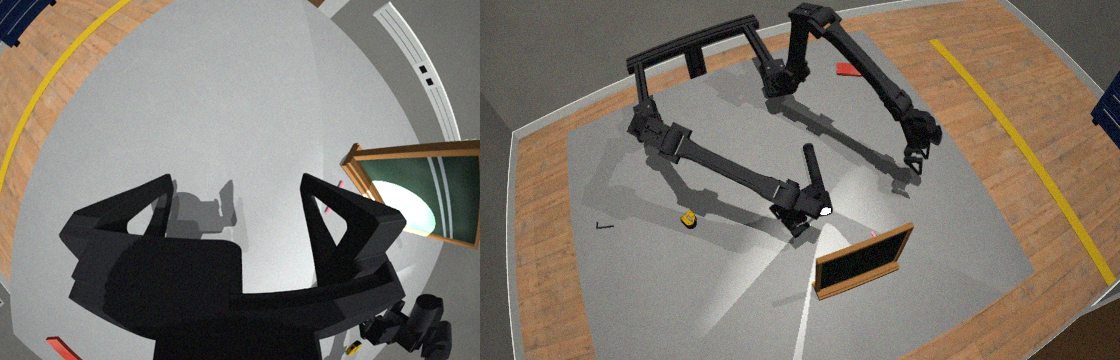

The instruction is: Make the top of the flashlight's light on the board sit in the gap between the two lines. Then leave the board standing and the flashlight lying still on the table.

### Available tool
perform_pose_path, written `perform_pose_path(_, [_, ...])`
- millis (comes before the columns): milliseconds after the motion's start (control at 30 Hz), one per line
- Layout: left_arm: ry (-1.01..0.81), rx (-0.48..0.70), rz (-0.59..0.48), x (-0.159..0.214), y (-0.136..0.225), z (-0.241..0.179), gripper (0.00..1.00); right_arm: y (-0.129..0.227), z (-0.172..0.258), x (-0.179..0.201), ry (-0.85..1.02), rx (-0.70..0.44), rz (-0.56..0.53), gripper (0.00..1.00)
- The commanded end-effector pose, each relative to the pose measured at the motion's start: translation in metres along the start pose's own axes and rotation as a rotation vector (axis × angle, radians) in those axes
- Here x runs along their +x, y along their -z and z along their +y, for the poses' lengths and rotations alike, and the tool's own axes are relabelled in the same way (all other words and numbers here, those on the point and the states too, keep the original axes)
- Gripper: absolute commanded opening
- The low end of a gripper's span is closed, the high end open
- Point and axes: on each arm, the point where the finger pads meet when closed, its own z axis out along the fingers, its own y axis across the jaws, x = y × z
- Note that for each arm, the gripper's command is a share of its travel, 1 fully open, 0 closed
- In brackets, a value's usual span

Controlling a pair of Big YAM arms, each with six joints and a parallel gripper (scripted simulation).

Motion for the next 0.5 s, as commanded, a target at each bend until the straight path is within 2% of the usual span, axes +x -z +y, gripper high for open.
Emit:
perform_pose_path(0, [-0.114, 0.083, -0.121, -0.029, 0.030, -0.055, 1.00, 0.019, 0.025, -0.066, 0.224, 0.023, -0.044, 0.95])
perform_pose_path(100, [-0.125, 0.093, -0.127, -0.028, 0.032, -0.061, 1.00, 0.026, 0.021, -0.071, 0.238, 0.039, -0.052, 0.95])
perform_pose_path(133, [-0.136, 0.103, -0.144, -0.034, 0.034, -0.069, 1.00, 0.034, 0.017, -0.076, 0.252, 0.055, -0.062, 0.95])
perform_pose_path(167, [-0.135, 0.099, -0.120, -0.021, 0.026, -0.067, 1.00, 0.052, 0.002, -0.073, 0.237, 0.092, -0.077, 0.95])
perform_pose_path(200, [-0.146, 0.110, -0.126, -0.020, 0.028, -0.074, 1.00, 0.055, 0.004, -0.079, 0.260, 0.096, -0.081, 0.95])
perform_pose_path(333, [-0.194, 0.156, -0.166, -0.022, 0.041, -0.103, 1.00, 0.033, 0.051, -0.103, 0.419, 0.023, -0.060, 0.95])
perform_pose_path(467, [-0.241, 0.205, -0.210, -0.025, 0.055, -0.133, 1.00, 0.034, 0.066, -0.132, 0.518, 0.039, -0.075, 0.95])
